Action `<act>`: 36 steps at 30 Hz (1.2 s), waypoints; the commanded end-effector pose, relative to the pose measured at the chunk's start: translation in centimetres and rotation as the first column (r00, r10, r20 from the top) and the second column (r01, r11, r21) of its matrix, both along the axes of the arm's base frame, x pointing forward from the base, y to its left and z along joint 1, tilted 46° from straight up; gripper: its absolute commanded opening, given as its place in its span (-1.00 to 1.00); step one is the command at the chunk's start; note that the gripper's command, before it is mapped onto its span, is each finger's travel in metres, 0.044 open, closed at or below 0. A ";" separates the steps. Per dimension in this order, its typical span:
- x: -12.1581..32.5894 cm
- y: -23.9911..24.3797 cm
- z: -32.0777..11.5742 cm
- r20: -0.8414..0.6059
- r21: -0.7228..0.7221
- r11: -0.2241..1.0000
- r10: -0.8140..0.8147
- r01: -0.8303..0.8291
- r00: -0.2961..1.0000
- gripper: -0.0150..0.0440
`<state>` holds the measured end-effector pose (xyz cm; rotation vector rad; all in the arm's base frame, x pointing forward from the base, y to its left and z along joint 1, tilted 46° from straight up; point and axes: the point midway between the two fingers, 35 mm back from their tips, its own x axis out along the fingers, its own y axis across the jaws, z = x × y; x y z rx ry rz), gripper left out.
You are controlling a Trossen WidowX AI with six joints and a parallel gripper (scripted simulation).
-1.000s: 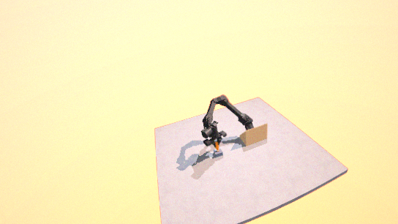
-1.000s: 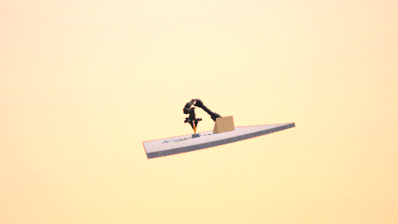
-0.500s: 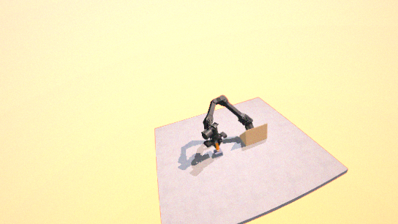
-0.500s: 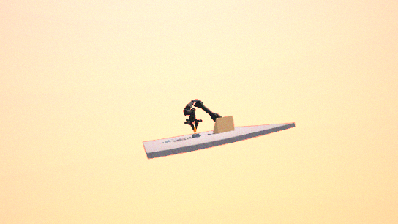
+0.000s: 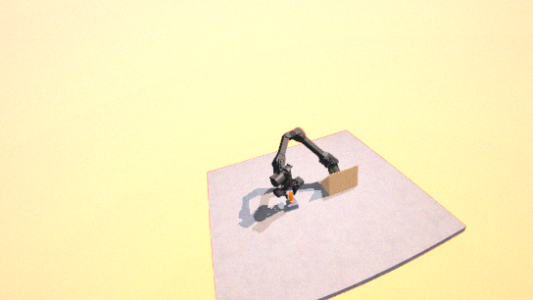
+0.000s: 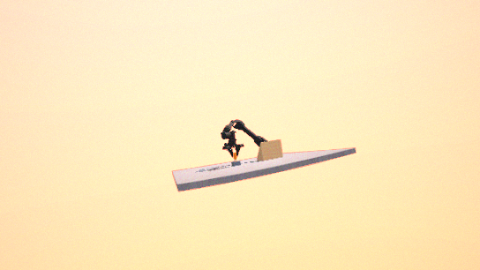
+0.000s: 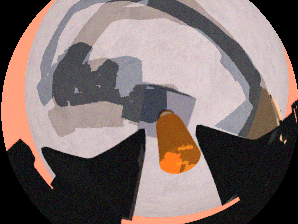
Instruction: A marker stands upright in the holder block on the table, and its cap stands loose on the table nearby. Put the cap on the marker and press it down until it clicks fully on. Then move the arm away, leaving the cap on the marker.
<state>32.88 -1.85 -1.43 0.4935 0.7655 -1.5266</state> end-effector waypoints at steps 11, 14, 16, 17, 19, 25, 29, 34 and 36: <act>0.7 2.7 2.6 0.002 0.005 1.000 0.002 -0.002 1.000 1.00; 0.8 5.1 5.1 -0.001 0.004 1.000 0.000 0.000 1.000 1.00; 0.8 5.3 5.3 -0.001 0.003 1.000 0.000 0.000 1.000 1.00; 0.8 5.3 5.3 -0.001 0.003 1.000 0.000 0.000 1.000 1.00; 0.8 5.3 5.3 -0.001 0.003 1.000 0.000 0.000 1.000 1.00; 0.7 5.1 5.0 -0.292 0.099 0.949 0.314 -0.298 0.903 0.47; 0.7 5.0 4.7 -0.492 0.250 0.827 0.556 -0.503 0.670 0.11; 0.6 4.9 4.4 -0.609 0.455 0.636 0.733 -0.623 0.304 -0.33; 0.6 4.9 4.4 -0.611 0.463 0.628 0.737 -0.625 0.288 -0.49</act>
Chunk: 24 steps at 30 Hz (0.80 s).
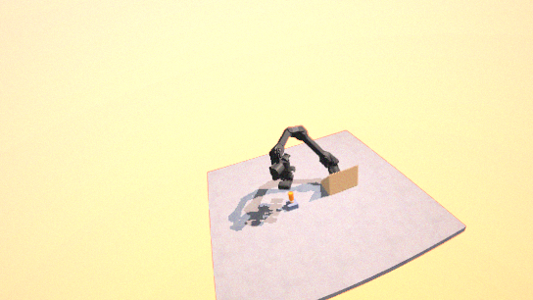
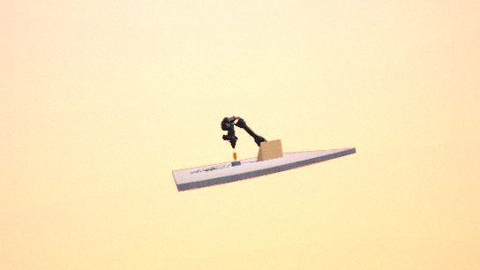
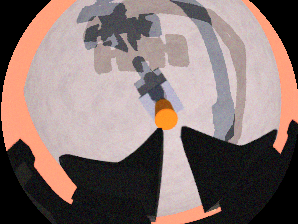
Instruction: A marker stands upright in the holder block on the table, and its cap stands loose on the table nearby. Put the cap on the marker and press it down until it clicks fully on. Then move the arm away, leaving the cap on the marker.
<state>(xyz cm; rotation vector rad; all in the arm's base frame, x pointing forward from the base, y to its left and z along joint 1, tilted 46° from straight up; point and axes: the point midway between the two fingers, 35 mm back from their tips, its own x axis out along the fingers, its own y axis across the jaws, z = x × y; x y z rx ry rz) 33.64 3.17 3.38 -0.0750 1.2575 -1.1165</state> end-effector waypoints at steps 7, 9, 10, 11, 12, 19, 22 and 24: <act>-0.2 -0.2 -0.5 -0.341 0.123 0.930 0.367 -0.346 0.865 -0.49; -0.2 -0.2 -0.5 -0.341 0.123 0.930 0.367 -0.346 0.865 -0.49; -0.2 -0.2 -0.5 -0.341 0.123 0.930 0.367 -0.346 0.865 -0.49; -0.2 -0.2 -0.5 -0.341 0.123 0.930 0.367 -0.346 0.865 -0.49; -0.2 -0.2 -0.5 -0.341 0.123 0.930 0.367 -0.346 0.865 -0.49; -0.2 -0.3 -0.6 -0.341 0.123 0.930 0.367 -0.346 0.865 -0.49; -0.3 -0.6 -0.9 -0.341 0.123 0.930 0.367 -0.346 0.865 -0.49; -0.3 -0.8 -1.1 -0.341 0.123 0.930 0.367 -0.346 0.865 -0.49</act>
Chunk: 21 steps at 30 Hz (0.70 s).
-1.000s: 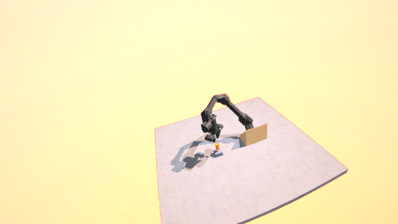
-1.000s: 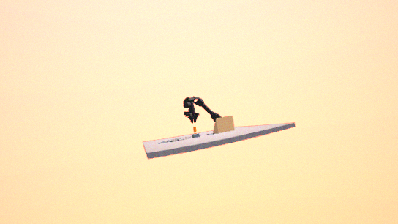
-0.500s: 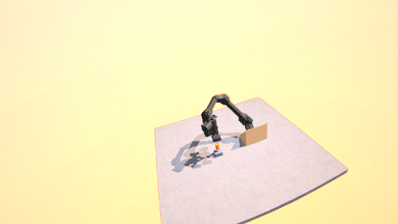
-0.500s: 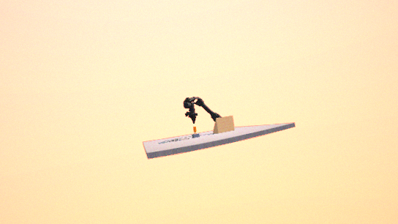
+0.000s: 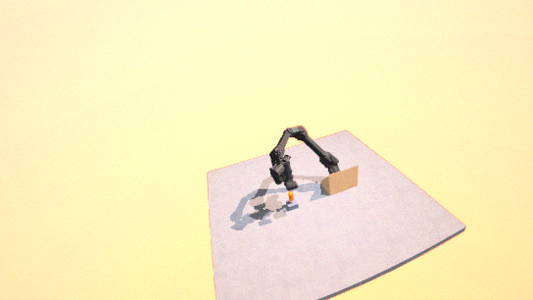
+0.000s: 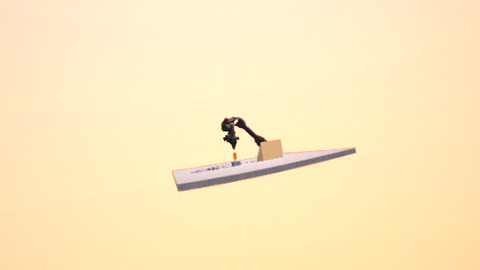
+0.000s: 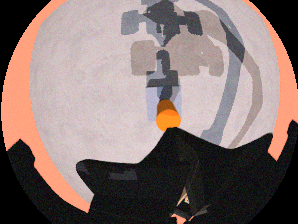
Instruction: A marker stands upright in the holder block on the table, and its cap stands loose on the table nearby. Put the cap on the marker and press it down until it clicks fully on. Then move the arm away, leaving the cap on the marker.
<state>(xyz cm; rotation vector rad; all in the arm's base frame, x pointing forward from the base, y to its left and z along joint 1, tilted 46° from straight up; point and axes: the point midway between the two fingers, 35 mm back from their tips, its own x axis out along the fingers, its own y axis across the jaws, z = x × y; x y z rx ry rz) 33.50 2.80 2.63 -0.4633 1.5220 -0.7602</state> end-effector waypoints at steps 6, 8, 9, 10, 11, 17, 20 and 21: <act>-0.2 -1.0 -0.9 -0.006 -0.004 1.000 0.003 -0.003 1.000 -0.49; -0.3 -1.2 -1.1 -0.006 -0.004 1.000 0.003 -0.003 1.000 -0.49; -0.3 -1.3 -1.2 -0.006 -0.004 1.000 0.003 -0.003 1.000 -0.49; -0.3 -1.4 -1.3 -0.006 -0.004 1.000 0.003 -0.003 1.000 -0.49; -0.3 -1.5 -1.4 -0.006 -0.004 1.000 0.003 -0.003 1.000 -0.49; -0.4 -2.0 -1.9 -0.006 -0.005 1.000 0.003 -0.003 1.000 -0.49; -0.4 -2.3 -2.2 -0.006 -0.005 1.000 0.003 -0.003 1.000 -0.49; -0.5 -2.4 -2.3 -0.006 -0.005 1.000 0.003 -0.003 1.000 -0.49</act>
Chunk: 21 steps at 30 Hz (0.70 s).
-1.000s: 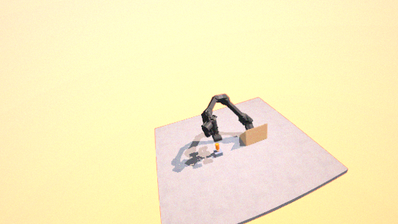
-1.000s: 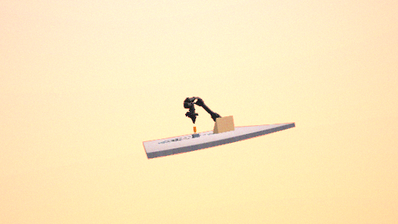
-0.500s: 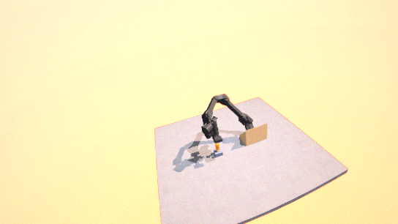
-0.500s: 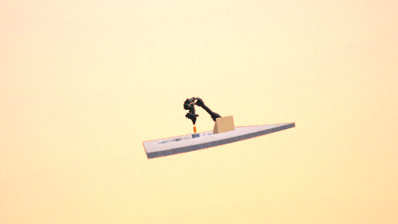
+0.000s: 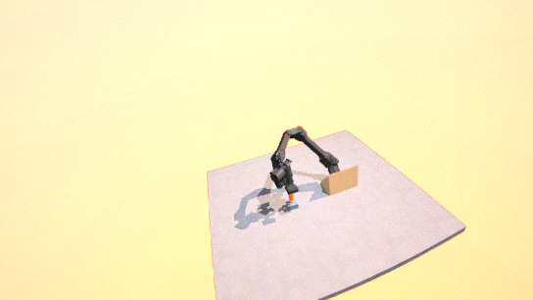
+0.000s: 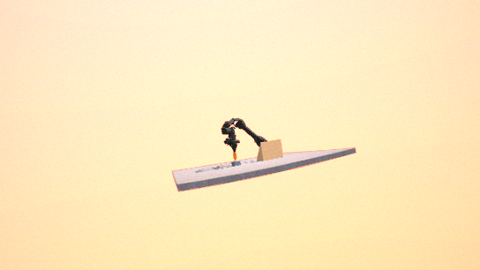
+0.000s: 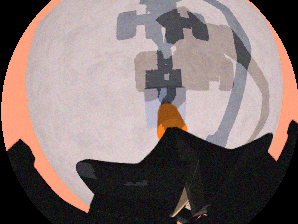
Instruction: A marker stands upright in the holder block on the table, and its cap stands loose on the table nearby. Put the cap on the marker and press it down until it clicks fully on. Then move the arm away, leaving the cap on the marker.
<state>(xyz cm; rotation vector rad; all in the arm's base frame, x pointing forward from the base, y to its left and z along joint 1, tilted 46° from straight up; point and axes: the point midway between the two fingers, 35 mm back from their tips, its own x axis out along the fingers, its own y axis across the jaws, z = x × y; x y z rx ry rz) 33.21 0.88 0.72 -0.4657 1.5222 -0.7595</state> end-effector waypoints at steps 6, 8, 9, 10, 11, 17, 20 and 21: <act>0.0 -0.3 -0.3 0.004 0.000 1.000 0.004 -0.004 1.000 -0.49; 0.0 -0.3 -0.3 0.004 0.000 1.000 0.004 -0.004 1.000 -0.49; 0.0 -0.3 -0.3 0.004 0.000 1.000 0.004 -0.004 1.000 -0.49; 0.0 -0.3 -0.3 0.004 0.000 1.000 0.004 -0.004 1.000 -0.49; 0.0 -0.3 -0.3 0.004 0.000 1.000 0.004 -0.004 1.000 -0.49; 1.0 3.8 3.6 0.003 0.005 1.000 0.004 -0.004 1.000 -0.49; 1.0 5.8 5.8 0.002 0.004 1.000 0.003 -0.003 1.000 -0.49; 1.0 6.0 5.9 0.002 0.003 1.000 0.003 -0.003 1.000 -0.49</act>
